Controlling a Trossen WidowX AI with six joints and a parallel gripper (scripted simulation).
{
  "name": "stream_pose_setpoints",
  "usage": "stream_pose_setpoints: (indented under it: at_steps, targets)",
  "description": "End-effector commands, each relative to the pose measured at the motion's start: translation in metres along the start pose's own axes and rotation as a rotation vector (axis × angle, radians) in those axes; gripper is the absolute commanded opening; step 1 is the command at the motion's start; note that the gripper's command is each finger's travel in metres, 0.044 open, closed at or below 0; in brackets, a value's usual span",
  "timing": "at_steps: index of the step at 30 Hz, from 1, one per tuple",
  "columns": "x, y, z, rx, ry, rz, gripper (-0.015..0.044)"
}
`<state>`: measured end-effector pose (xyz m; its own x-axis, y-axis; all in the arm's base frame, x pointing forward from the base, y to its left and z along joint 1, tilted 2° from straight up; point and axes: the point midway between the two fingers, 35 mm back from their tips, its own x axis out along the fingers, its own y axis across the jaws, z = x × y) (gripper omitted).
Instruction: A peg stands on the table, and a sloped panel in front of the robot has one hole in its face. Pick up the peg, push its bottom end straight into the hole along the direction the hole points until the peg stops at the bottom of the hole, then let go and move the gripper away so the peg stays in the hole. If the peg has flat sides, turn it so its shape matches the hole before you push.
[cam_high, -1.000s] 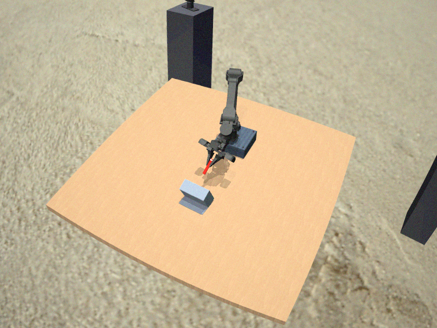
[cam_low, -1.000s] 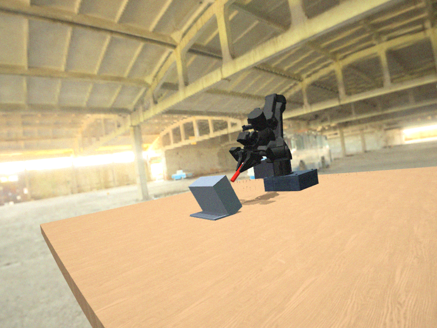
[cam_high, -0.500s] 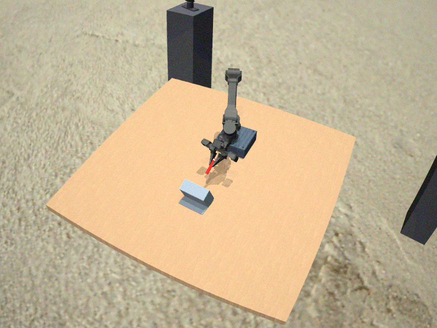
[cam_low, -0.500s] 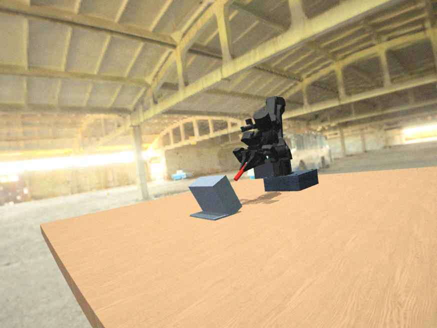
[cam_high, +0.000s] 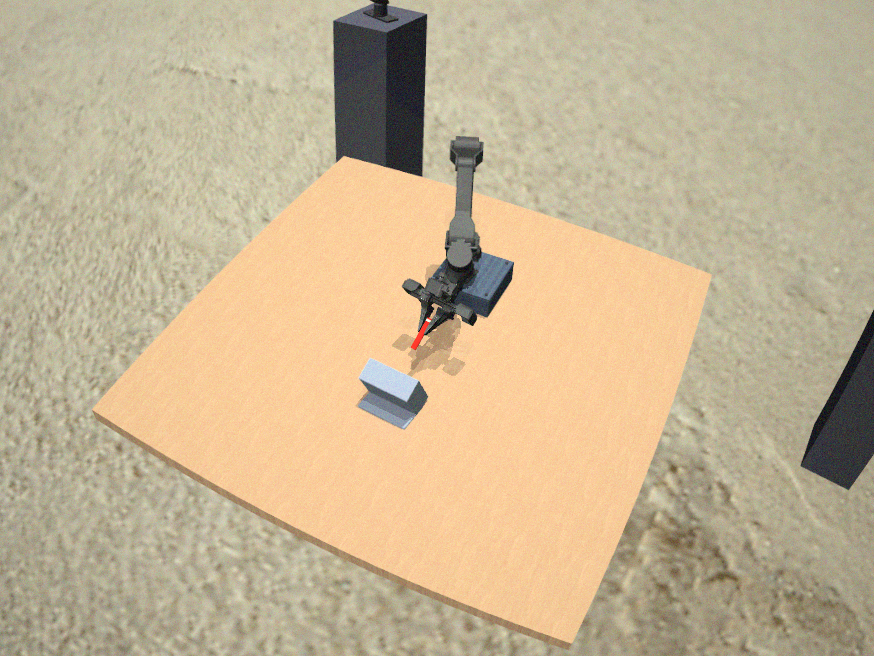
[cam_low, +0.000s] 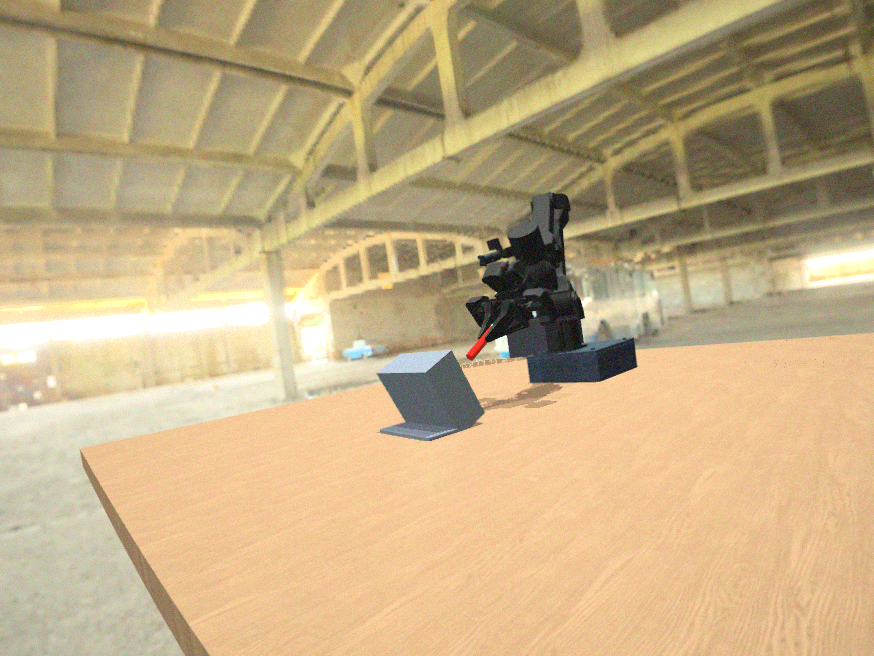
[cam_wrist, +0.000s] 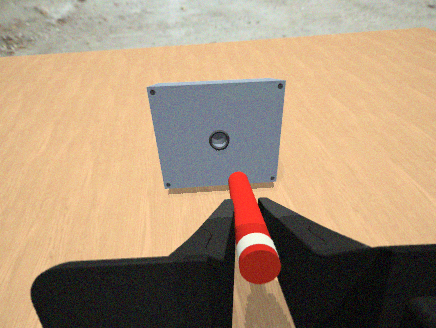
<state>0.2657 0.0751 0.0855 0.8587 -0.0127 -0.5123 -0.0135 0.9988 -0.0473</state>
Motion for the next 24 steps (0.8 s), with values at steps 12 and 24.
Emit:
stream_pose_setpoints:
  at_steps: [12, 24]
  targets:
    - [0.010, 0.003, -0.001, -0.003, -0.015, 0.011, 0.0000]
    - [0.017, 0.005, 0.000, 0.001, -0.037, 0.019, 0.0000]
